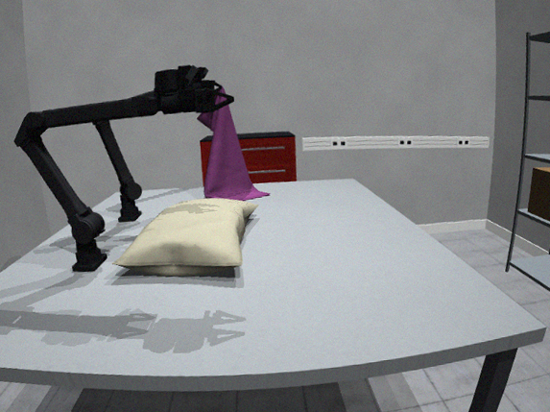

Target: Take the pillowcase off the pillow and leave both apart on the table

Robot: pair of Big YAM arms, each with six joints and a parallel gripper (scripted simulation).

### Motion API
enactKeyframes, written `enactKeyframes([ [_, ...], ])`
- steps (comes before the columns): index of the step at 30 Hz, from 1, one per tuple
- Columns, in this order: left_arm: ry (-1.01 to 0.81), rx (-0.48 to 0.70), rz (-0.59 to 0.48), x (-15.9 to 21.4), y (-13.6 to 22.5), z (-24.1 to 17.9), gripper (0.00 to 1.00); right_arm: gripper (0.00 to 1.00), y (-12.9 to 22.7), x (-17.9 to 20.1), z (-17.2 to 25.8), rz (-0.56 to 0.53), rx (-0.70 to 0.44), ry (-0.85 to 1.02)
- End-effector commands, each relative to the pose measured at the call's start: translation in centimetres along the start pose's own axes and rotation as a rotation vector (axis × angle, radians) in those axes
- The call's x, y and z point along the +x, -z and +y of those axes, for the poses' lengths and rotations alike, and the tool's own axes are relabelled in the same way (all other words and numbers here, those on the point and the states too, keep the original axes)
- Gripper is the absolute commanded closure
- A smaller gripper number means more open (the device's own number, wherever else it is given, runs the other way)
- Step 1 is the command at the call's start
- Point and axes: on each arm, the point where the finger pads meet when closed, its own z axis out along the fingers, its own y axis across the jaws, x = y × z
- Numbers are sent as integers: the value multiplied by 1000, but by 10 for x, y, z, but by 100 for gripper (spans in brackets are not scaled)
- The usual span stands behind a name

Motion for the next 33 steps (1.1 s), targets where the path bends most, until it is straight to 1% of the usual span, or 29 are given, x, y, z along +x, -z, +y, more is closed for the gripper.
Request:
enactKeyframes([
  [1, 8, -20, -63, -19, 17, 12, 98, 40, 0, -17, -4, -26, 7, 11],
  [5, 8, -28, -63, -6, 22, 16, 98, 40, 0, -17, -4, -26, 7, 11],
  [7, 8, -28, -63, -6, 22, 16, 98, 40, 0, -17, -4, -26, 7, 11],
  [8, 5, -14, -80, -15, 22, 8, 98, 40, 0, -17, -4, -26, 7, 11],
  [9, 8, -29, -61, 0, 23, 17, 98, 40, 0, -17, -4, -26, 7, 11],
  [12, 3, -36, -61, 10, 27, 20, 98, 40, 0, -17, -4, -26, 7, 11],
  [14, 4, -37, -67, 10, 29, 21, 98, 40, 0, -17, -4, -26, 7, 11],
  [17, 3, -37, -86, 0, 31, 21, 98, 40, 0, -17, -4, -26, 7, 11],
  [18, 4, -29, -67, 11, 30, 16, 98, 40, 0, -17, -4, -26, 7, 11],
  [19, 5, -37, -53, 19, 29, 21, 98, 40, 0, -17, -4, -26, 7, 11],
  [24, 1, -35, -61, 13, 25, 20, 98, 40, 0, -17, -4, -26, 7, 11],
  [25, 1, -27, -54, 15, 21, 16, 98, 40, 0, -17, -4, -26, 7, 11],
  [26, 1, -34, -38, 26, 17, 20, 98, 40, 0, -17, -4, -26, 7, 11],
  [28, 1, -32, -30, 30, 16, 19, 98, 40, 0, -17, -4, -26, 7, 11],
  [30, 1, -33, -38, 26, 19, 19, 98, 40, 0, -17, -4, -26, 7, 11],
  [31, 2, -40, -28, 34, 22, 23, 98, 40, 0, -17, -4, -26, 7, 11],
  [32, 2, -41, -41, 28, 27, 23, 98, 40, 0, -17, -4, -26, 7, 11],
  [33, 2, -42, -41, 30, 28, 24, 98, 40, 0, -17, -4, -26, 7, 11],
])
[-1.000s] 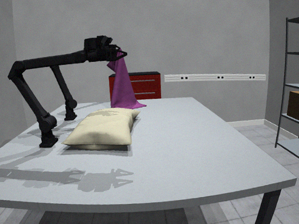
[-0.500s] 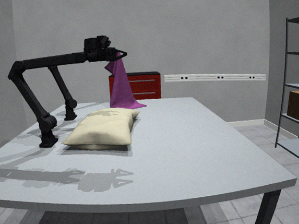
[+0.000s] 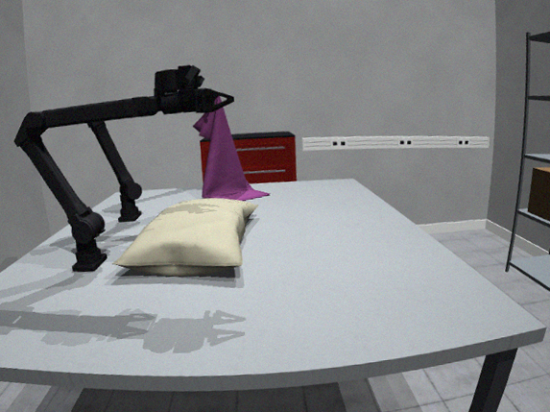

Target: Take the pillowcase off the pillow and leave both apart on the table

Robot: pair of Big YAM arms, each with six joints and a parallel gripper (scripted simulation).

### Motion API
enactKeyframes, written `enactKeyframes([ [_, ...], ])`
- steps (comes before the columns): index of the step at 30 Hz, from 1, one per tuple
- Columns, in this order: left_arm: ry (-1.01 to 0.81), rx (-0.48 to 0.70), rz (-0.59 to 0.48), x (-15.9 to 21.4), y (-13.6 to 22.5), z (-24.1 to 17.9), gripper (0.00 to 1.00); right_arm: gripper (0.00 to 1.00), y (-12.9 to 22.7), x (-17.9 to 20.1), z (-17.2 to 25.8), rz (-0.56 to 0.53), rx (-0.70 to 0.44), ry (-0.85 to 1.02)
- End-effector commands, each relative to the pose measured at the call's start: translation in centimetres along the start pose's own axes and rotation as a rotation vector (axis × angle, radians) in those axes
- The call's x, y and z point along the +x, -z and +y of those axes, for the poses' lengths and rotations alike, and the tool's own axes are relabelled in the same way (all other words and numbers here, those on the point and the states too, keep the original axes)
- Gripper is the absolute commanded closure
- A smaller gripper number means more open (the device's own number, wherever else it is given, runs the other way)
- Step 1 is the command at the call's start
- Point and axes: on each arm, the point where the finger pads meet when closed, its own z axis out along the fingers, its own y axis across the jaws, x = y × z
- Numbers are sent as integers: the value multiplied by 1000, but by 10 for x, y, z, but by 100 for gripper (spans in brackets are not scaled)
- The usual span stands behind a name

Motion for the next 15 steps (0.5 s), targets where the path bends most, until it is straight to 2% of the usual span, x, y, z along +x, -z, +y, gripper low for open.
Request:
enactKeyframes([
  [1, 2, -18, -42, -13, 9, 11, 98, 40, 0, -17, -4, -26, 7, 11],
  [8, 1, -26, -53, -2, 15, 15, 98, 40, 0, -17, -4, -26, 7, 11],
  [9, 0, -15, -82, -19, 18, 10, 98, 40, 0, -17, -4, -26, 7, 11],
  [10, 0, -28, -54, 2, 17, 16, 98, 40, 0, -17, -4, -26, 7, 11],
  [15, 0, -44, -52, 19, 24, 24, 98, 40, 0, -17, -4, -26, 7, 11],
])
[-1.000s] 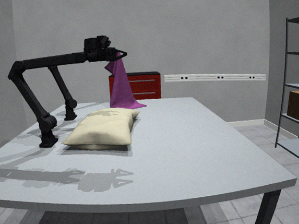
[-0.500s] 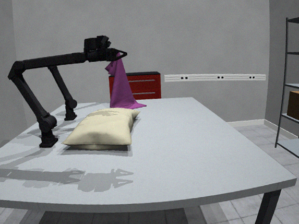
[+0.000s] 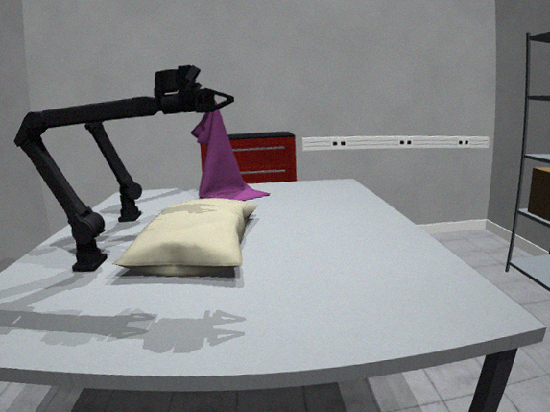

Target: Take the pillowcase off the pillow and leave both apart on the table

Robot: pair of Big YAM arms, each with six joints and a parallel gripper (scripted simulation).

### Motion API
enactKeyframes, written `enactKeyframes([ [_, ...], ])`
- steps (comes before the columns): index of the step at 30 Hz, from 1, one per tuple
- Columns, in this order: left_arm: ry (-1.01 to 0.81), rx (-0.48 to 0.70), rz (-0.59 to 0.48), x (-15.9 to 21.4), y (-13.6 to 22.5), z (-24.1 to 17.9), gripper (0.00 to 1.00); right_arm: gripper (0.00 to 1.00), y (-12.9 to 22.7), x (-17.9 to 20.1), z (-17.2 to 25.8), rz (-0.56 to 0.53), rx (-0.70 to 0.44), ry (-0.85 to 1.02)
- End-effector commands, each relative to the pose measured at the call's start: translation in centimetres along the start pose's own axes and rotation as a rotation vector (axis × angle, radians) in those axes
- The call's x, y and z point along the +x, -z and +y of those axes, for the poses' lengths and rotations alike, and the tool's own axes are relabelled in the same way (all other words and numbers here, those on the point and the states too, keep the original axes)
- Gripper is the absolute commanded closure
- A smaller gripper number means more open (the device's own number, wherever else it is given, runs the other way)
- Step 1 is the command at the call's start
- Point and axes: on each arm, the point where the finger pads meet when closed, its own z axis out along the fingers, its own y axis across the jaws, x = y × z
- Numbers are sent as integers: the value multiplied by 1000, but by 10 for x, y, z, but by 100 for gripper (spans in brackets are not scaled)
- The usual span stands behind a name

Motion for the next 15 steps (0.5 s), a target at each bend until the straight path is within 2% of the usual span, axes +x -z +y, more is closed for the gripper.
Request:
enactKeyframes([
  [1, 0, -26, -46, -10, 11, 14, 98, 40, 0, -17, -4, -26, 7, 11],
  [10, -1, -37, -53, 6, 19, 19, 98, 40, 0, -17, -4, -26, 7, 11],
  [11, 0, -15, -92, -17, 20, 8, 98, 40, 0, -17, -4, -26, 7, 11],
  [14, 0, -11, -47, 13, 20, 7, 98, 40, 0, -17, -4, -26, 7, 11],
  [15, 0, -15, -46, 12, 20, 9, 98, 40, 0, -17, -4, -26, 7, 11],
])
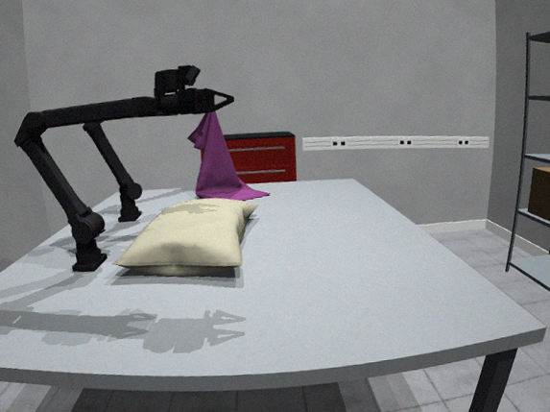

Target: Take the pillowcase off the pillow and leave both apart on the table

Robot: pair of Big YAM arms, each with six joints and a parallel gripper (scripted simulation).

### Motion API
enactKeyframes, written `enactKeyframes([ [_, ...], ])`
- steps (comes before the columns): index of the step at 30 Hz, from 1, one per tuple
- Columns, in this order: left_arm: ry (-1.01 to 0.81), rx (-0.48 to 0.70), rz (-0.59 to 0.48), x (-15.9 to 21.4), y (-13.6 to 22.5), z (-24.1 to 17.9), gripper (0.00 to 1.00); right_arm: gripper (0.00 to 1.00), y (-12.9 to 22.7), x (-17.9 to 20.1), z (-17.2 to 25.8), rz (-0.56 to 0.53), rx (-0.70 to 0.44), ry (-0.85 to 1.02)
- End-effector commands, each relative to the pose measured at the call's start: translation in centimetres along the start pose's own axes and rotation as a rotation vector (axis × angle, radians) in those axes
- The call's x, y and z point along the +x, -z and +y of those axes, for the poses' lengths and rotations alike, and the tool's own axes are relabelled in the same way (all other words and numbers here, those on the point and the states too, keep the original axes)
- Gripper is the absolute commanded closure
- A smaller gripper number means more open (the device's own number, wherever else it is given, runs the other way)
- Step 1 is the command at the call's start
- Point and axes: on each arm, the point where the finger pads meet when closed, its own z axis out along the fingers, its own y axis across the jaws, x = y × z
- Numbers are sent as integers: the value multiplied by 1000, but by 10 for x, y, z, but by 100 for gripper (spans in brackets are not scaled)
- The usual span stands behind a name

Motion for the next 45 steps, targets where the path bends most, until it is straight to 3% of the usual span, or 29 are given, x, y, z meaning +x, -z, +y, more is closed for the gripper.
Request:
enactKeyframes([
  [1, 1, -5, -25, -10, 6, 3, 98, 40, 0, -17, -4, -26, 7, 11],
  [5, 2, -15, 1, 7, -2, 9, 98, 40, 0, -17, -4, -26, 7, 11],
  [12, 1, -23, -29, 3, 10, 13, 98, 40, 0, -17, -4, -26, 7, 11],
  [13, 1, -15, -64, -15, 11, 9, 98, 40, 0, -17, -4, -26, 7, 11],
  [14, 1, -24, -40, 4, 13, 14, 98, 40, 0, -17, -4, -26, 7, 11],
  [22, -3, -46, -34, 33, 19, 24, 98, 40, 0, -17, -4, -26, 7, 11],
  [36, -5, -62, -50, 48, 27, 32, 98, 40, 0, -17, -4, -26, 7, 11],
  [39, -2, -65, 12, 78, 24, 34, 98, 40, 0, -17, -4, -26, 7, 11],
  [45, -2, -70, 7, 83, 25, 36, 98, 40, 0, -17, -4, -26, 7, 11],
])
